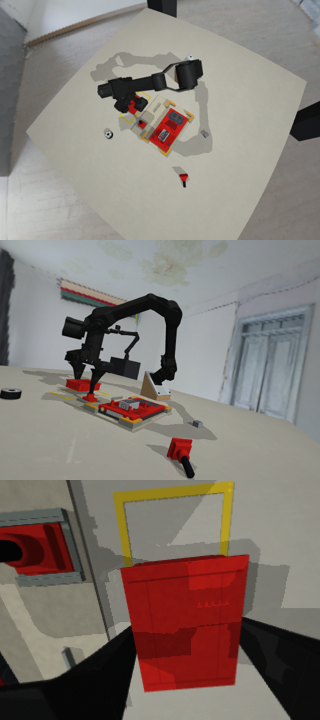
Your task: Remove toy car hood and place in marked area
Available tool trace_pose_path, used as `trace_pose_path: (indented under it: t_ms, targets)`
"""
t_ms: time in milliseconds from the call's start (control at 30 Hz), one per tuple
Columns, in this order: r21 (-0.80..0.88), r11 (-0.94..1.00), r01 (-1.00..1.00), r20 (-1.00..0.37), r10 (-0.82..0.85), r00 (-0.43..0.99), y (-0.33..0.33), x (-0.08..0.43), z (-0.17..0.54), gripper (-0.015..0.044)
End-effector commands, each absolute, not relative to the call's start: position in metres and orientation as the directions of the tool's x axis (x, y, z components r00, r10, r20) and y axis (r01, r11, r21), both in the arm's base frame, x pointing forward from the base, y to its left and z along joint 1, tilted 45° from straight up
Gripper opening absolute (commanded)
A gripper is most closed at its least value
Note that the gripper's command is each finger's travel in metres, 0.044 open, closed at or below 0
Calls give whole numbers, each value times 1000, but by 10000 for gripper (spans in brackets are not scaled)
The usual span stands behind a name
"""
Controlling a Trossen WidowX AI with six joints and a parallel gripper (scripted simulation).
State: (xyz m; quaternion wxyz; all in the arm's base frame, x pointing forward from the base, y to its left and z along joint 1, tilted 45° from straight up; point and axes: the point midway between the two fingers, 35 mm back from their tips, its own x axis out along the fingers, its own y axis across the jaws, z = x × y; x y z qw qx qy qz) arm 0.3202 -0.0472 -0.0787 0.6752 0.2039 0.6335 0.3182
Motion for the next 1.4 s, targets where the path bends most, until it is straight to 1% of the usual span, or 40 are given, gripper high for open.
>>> trace_pose_path:
  t_ms: [0, 1133, 1367]
  targets:
    - [683, 711, -167, -722, 692, -4, -45, 320, -81, 0]
    - [683, 711, -167, -721, 693, -4, -34, 320, -92, 0]
    - [679, 714, -172, -725, 689, -5, -35, 320, -90, 184]
